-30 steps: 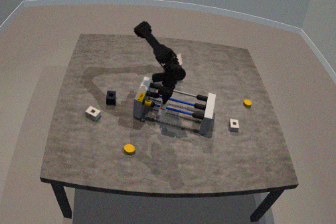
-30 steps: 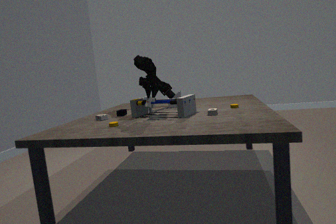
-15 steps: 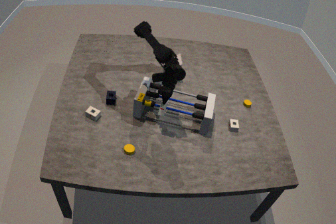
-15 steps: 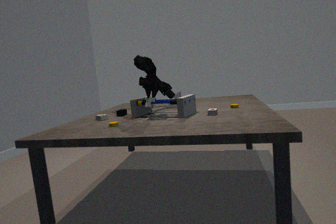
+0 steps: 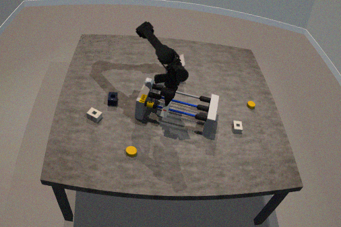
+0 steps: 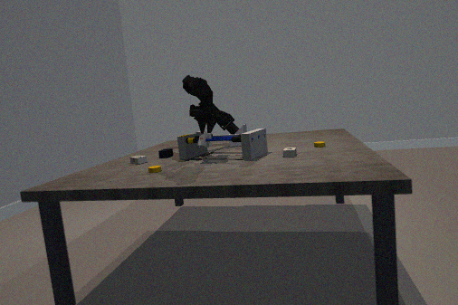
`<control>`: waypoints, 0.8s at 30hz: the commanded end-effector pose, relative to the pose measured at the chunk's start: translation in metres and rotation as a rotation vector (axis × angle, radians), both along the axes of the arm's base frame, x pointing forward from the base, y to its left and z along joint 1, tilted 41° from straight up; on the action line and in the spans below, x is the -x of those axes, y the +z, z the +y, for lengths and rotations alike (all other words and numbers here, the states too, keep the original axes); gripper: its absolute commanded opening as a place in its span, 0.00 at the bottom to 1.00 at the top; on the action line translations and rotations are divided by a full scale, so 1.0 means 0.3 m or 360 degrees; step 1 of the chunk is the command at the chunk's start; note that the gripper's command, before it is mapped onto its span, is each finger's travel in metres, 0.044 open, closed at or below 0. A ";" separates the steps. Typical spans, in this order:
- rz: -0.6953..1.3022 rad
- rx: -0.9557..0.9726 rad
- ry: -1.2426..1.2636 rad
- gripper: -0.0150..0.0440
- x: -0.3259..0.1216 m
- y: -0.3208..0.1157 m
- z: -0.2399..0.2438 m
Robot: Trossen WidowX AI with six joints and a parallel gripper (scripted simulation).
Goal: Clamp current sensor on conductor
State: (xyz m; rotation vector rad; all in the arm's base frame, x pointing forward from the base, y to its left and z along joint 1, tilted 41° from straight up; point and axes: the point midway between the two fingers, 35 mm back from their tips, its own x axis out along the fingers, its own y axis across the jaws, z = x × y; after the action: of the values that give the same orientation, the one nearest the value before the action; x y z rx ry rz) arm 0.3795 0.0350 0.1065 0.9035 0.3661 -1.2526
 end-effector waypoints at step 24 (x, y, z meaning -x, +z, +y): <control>0.0215 -0.0064 -0.0168 0.25 -0.044 0.006 -0.003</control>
State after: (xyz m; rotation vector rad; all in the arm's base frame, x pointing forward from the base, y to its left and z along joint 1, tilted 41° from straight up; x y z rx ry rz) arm 0.3897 0.0323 0.1060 0.8748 0.4463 -1.3954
